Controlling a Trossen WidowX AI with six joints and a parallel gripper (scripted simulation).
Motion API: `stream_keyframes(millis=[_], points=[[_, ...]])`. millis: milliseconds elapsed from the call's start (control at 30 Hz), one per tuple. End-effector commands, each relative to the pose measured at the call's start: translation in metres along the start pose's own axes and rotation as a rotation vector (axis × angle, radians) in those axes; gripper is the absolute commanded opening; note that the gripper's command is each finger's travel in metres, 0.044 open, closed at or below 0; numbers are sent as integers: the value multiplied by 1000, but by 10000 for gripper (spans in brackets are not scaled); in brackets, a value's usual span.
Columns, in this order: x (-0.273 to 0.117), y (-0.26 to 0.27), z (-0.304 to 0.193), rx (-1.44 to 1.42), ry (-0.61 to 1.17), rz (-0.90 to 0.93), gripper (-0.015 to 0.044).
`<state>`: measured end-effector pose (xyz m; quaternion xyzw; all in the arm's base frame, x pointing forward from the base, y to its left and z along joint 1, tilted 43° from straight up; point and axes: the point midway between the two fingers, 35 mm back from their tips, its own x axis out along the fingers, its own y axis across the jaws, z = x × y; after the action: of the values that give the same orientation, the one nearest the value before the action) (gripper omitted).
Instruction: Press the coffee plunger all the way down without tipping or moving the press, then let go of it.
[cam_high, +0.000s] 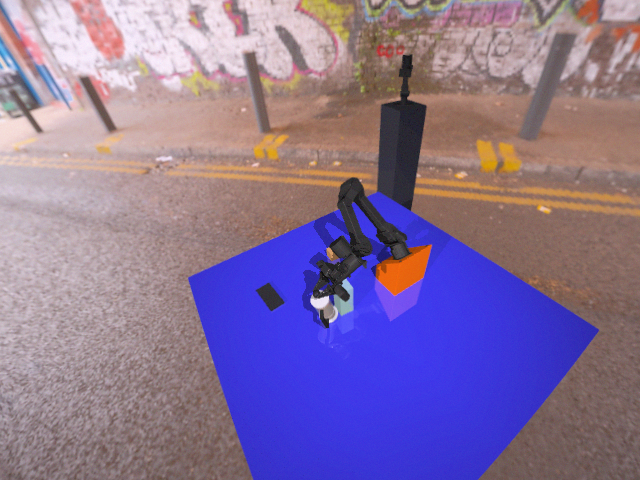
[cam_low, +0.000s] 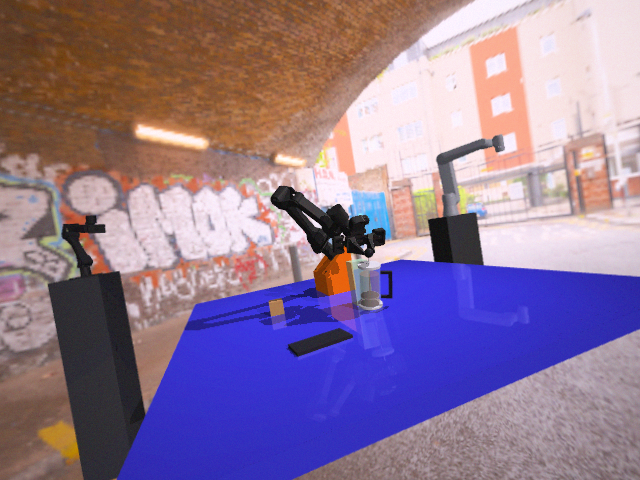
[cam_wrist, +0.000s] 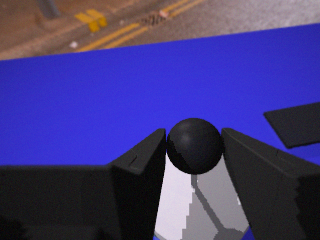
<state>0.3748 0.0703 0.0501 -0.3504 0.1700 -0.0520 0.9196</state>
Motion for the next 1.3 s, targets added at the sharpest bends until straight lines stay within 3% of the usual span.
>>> stream_keyframes(millis=[0,1267], points=[[4,0,-10,-17,37,-8,122],[8,2,-2,-11,25,-7,122]])
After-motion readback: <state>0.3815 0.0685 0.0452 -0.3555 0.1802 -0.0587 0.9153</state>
